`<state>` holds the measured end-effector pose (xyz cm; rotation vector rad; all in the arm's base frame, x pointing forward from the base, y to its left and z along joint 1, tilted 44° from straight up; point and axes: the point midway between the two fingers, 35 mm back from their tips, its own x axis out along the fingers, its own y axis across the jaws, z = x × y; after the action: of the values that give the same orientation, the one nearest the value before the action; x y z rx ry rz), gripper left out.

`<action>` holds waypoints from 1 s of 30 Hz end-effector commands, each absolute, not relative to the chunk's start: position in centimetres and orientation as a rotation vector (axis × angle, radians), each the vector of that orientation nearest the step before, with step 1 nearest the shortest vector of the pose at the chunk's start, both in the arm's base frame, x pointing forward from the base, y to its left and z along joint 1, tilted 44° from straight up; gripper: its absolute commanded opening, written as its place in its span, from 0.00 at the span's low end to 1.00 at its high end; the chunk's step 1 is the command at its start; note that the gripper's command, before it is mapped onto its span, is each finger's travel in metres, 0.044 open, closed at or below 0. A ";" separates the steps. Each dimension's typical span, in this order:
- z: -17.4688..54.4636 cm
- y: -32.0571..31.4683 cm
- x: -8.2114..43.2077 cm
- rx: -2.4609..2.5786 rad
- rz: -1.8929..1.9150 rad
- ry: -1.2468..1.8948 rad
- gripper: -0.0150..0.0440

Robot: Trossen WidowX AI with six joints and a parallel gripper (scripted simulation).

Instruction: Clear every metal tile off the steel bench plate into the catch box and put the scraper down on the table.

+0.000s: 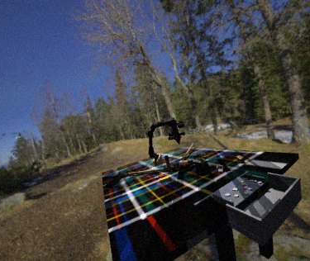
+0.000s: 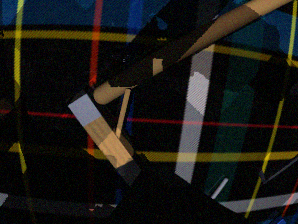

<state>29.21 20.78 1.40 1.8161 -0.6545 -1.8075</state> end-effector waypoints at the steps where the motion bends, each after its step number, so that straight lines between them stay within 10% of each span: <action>1: 2.4 19.4 29.4 1.851 -1.806 -0.733 0.25; 30: 10.7 11.0 29.5 2.209 -1.730 -1.311 0.25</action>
<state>29.83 12.17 10.15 2.1946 -1.2410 -1.7472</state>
